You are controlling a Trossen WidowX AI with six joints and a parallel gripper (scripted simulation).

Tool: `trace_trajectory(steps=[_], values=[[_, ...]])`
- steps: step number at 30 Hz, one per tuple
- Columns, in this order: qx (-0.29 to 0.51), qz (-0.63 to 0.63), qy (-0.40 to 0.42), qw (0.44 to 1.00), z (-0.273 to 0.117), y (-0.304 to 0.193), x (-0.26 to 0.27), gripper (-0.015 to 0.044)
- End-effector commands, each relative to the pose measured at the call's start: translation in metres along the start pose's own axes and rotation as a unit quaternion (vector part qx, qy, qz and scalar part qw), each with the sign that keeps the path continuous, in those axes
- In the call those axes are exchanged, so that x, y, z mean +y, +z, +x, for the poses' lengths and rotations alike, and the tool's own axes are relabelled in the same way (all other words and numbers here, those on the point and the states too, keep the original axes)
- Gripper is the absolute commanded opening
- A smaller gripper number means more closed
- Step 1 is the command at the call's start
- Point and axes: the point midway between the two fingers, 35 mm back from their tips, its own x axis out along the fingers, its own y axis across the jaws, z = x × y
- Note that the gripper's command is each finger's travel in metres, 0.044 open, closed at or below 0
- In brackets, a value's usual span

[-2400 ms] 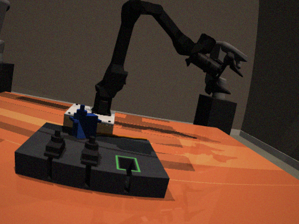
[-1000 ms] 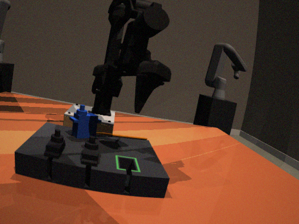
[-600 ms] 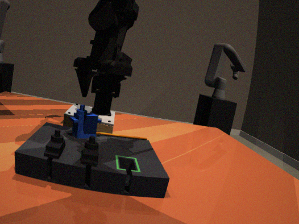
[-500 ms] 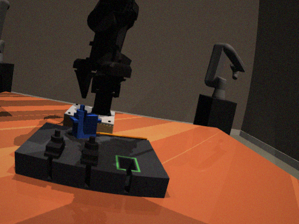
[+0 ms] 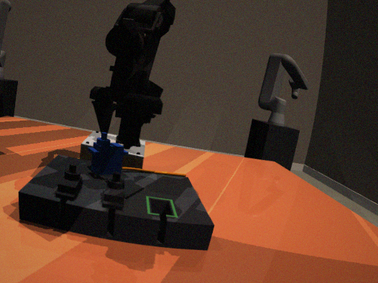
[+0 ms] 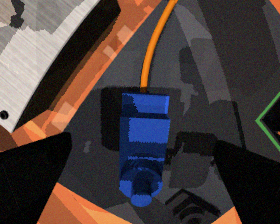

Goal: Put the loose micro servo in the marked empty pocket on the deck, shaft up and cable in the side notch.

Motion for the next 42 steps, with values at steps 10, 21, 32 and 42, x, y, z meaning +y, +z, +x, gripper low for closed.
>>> trace_trajectory(steps=[10,21,32,42], values=[[-0.004,-0.001,0.0,1.0,0.014,0.002,0.0,0.0361],[-0.004,-0.001,0.0,1.0,0.014,0.002,0.0,0.0112],[-0.004,-0.001,0.0,1.0,-0.006,0.003,0.002,0.0],[-0.004,-0.001,0.0,1.0,-0.016,0.008,0.008,0.0]])
